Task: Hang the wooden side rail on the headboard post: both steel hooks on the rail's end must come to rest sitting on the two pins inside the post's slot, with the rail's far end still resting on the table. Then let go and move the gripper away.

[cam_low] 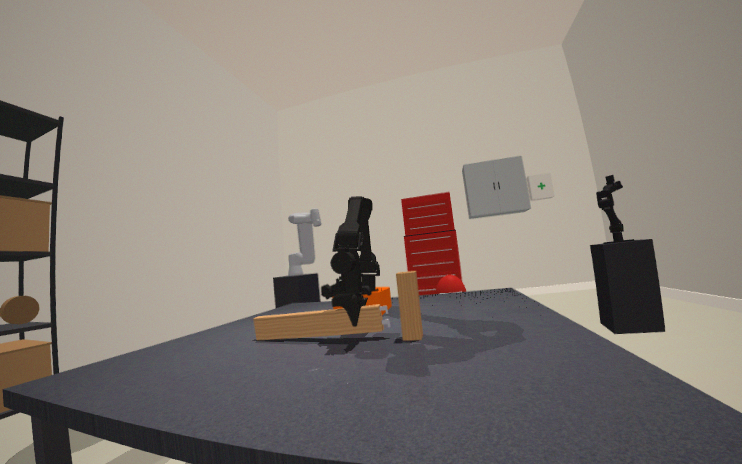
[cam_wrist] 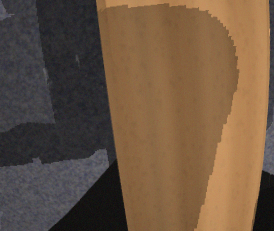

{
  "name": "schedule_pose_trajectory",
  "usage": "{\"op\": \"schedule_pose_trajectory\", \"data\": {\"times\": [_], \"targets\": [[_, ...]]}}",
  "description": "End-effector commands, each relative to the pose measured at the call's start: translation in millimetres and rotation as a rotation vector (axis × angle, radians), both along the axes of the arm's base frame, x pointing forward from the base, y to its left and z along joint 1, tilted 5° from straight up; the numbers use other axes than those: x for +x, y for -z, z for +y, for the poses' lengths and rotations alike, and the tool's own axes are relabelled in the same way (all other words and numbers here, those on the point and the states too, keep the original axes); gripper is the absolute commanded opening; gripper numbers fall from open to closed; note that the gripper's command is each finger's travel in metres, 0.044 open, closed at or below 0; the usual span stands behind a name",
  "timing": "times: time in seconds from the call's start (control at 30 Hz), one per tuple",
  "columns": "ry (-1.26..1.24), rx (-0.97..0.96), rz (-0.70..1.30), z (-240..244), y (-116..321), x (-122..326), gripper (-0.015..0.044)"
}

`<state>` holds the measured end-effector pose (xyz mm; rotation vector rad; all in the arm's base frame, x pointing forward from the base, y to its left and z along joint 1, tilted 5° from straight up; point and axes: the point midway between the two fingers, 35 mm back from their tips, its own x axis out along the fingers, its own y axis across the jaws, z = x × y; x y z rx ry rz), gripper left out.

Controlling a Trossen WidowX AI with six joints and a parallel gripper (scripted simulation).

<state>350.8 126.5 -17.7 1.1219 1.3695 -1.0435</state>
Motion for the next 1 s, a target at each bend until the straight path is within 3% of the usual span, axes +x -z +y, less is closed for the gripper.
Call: {"op": "schedule_pose_trajectory", "data": {"times": [0.0,0.97], "targets": [[-0.001,-0.003,-0.016,-0.1,-6.0,4.2,0.0000],[-0.001,-0.003,-0.016,-0.5,-10.9,4.3,0.0000]]}}
